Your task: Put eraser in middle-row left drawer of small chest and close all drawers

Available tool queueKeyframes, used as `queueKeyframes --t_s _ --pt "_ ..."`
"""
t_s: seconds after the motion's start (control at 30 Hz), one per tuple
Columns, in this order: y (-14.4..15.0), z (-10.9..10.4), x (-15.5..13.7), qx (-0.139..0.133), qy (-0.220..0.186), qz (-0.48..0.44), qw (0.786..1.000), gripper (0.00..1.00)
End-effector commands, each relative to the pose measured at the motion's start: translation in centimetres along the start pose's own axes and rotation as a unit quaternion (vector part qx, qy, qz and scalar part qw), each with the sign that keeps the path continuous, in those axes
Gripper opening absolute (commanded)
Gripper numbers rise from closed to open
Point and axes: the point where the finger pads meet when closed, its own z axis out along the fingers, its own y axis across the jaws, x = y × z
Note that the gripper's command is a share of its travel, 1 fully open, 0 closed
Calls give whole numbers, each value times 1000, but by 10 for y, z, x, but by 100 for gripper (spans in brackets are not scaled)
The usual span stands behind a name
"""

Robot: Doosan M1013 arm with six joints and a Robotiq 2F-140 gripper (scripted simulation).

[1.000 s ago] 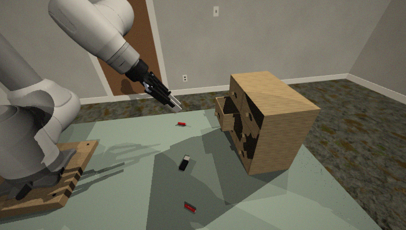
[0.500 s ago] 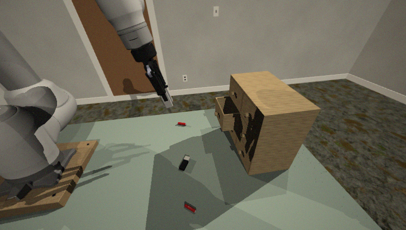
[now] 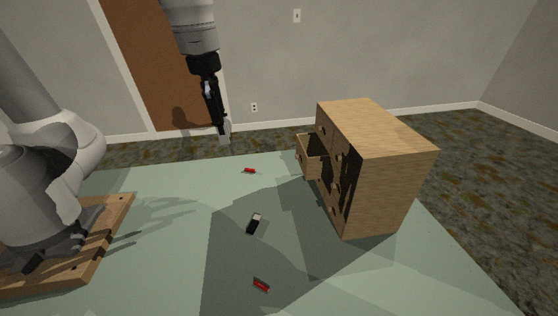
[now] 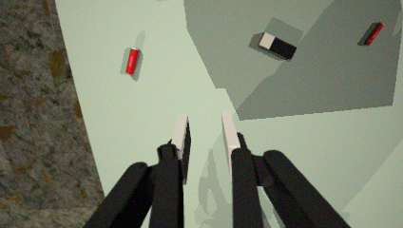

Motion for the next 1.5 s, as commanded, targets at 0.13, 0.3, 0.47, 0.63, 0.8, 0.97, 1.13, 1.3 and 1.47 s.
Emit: queueKeyframes --t_s 0.13,0.3,0.47,0.63,0.8,0.97,1.13,1.3,1.47 --pt "0 -3 -3 0 -20 0 1000 20" --pt "0 -4 -4 0 -24 0 1000 20" --pt "0 -5 -4 0 -27 0 1000 20" --pt "0 -5 -4 0 -27 0 1000 20" --pt "0 -5 -4 0 -27 0 1000 20" --pt "0 -4 -4 0 -27 0 1000 20" --pt "12 13 5 2 -27 -55 998 20" --pt "43 56 23 6 -27 -183 983 20" --pt "75 97 35 9 -26 -302 953 20"
